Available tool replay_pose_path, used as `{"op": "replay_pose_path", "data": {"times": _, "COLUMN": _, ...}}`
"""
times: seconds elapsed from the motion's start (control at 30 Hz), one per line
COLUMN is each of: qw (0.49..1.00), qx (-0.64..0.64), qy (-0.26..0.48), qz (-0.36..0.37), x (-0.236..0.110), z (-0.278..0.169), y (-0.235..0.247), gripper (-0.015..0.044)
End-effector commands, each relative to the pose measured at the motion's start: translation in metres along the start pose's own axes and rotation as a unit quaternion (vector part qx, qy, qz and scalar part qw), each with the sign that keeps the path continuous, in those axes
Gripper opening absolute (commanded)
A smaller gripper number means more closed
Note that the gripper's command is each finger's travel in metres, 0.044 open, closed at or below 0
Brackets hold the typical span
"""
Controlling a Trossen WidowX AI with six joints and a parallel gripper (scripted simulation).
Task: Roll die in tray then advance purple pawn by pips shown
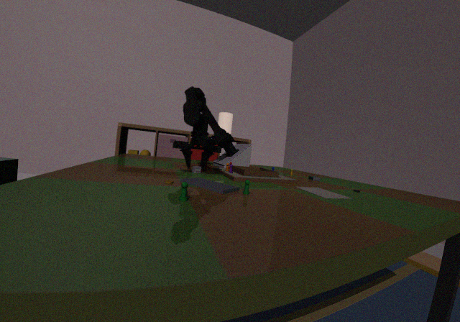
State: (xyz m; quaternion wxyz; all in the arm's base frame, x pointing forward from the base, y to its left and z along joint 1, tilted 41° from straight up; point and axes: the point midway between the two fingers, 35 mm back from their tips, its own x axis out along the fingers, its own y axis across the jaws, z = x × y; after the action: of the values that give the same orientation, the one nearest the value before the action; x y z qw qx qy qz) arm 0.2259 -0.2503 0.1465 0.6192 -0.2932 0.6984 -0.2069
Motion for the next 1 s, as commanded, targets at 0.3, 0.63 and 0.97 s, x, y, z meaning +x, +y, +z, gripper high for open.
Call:
{"op": "replay_pose_path", "data": {"times": 0.3, "qw": 1.000, "qx": -0.006, "qy": 0.001, "qz": 0.005, "x": 0.005, "z": 0.000, "y": 0.003, "gripper": 0.0110}}
{"op": "replay_pose_path", "data": {"times": 0.63, "qw": 1.000, "qx": -0.005, "qy": 0.000, "qz": 0.008, "x": -0.017, "z": 0.004, "y": 0.002, "gripper": 0.0000}}
{"op": "replay_pose_path", "data": {"times": 0.97, "qw": 1.000, "qx": -0.005, "qy": 0.000, "qz": 0.011, "x": -0.081, "z": 0.003, "y": 0.001, "gripper": 0.0000}}
